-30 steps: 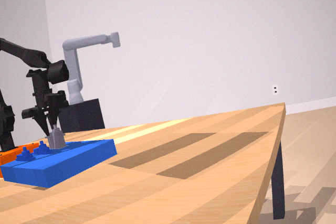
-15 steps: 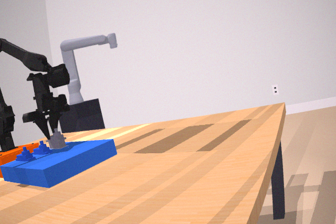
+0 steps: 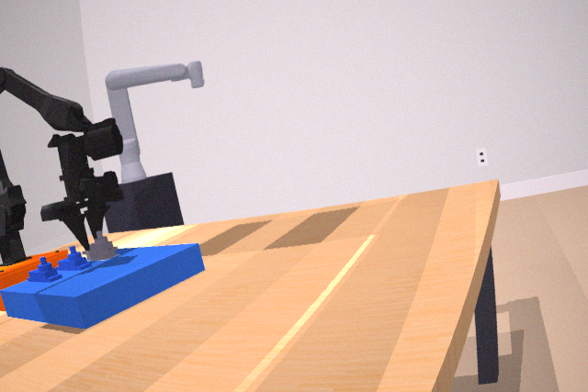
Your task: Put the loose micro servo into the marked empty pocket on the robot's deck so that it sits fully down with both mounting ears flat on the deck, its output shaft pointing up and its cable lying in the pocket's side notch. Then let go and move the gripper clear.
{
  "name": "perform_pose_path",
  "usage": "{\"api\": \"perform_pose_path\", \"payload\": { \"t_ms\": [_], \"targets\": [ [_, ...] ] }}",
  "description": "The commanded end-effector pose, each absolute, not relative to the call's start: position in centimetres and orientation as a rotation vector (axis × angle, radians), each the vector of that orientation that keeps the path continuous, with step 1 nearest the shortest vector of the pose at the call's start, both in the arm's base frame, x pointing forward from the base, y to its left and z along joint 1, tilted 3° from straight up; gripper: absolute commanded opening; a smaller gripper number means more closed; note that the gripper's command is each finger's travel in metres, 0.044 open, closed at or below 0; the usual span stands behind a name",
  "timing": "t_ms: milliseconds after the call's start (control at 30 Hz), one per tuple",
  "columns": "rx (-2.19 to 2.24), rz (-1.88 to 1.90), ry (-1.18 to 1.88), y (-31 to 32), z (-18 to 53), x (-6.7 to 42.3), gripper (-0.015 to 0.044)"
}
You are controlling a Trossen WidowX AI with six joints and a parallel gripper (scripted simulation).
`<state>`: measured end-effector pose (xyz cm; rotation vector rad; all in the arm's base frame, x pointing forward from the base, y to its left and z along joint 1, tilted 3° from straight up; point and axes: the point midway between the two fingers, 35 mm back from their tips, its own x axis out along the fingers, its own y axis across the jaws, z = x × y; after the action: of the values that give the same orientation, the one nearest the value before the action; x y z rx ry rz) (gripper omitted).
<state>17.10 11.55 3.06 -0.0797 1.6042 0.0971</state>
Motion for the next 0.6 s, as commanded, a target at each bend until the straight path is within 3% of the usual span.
{"api": "perform_pose_path", "payload": {
  "t_ms": [0, 400, 567],
  "targets": [
    [-0.078, 0.094, 1.607, 11.57, 2.69, 17.11, 0.0000],
    [-0.078, 0.094, 1.607, 11.57, 1.71, 17.06, 0.0000],
    [-0.078, 0.094, 1.607, 11.54, 1.99, 17.05, 0.0131]
  ]
}}
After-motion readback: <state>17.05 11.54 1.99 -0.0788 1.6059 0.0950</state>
